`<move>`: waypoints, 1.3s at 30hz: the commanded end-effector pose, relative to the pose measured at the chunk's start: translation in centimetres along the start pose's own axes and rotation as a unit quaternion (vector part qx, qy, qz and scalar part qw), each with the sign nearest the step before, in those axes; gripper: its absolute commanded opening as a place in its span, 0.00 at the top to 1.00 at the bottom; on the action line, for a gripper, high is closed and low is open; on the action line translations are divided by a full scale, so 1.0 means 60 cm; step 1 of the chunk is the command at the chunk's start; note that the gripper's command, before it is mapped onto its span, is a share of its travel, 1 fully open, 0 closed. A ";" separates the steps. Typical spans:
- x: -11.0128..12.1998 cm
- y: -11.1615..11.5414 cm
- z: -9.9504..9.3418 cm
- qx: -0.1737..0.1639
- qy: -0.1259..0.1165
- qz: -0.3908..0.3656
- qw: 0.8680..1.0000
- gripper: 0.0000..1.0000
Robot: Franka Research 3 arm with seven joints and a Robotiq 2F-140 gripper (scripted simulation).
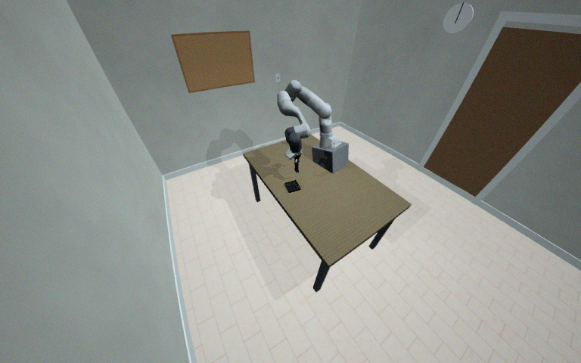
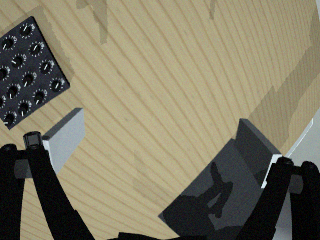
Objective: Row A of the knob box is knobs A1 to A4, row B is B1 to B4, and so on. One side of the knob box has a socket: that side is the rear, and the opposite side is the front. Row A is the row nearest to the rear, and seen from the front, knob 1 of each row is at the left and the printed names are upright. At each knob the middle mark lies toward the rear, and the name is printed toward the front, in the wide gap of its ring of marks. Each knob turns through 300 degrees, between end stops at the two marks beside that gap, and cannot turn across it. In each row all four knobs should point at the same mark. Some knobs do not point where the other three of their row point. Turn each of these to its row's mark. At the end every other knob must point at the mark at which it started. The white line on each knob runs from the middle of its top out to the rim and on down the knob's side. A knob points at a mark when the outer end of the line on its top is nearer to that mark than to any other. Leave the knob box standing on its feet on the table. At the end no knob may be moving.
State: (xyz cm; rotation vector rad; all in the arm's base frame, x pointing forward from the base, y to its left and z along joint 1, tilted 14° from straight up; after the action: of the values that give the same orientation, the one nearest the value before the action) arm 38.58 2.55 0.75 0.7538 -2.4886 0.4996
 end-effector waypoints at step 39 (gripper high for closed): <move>-0.093 0.004 -0.010 0.021 -0.108 -0.100 0.989 0.00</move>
State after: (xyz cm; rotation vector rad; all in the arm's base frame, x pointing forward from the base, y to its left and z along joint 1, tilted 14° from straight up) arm 42.42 5.09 -1.76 1.0684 -2.5704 0.4282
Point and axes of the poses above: the point where the finger pads meet when closed, its own z axis out along the fingers, its own x axis across the jaws, y = z × x, the point moved 5 cm from there along -z, back along the fingers, and after that the axes turned 8 degrees about z, right-handed, at the moved point
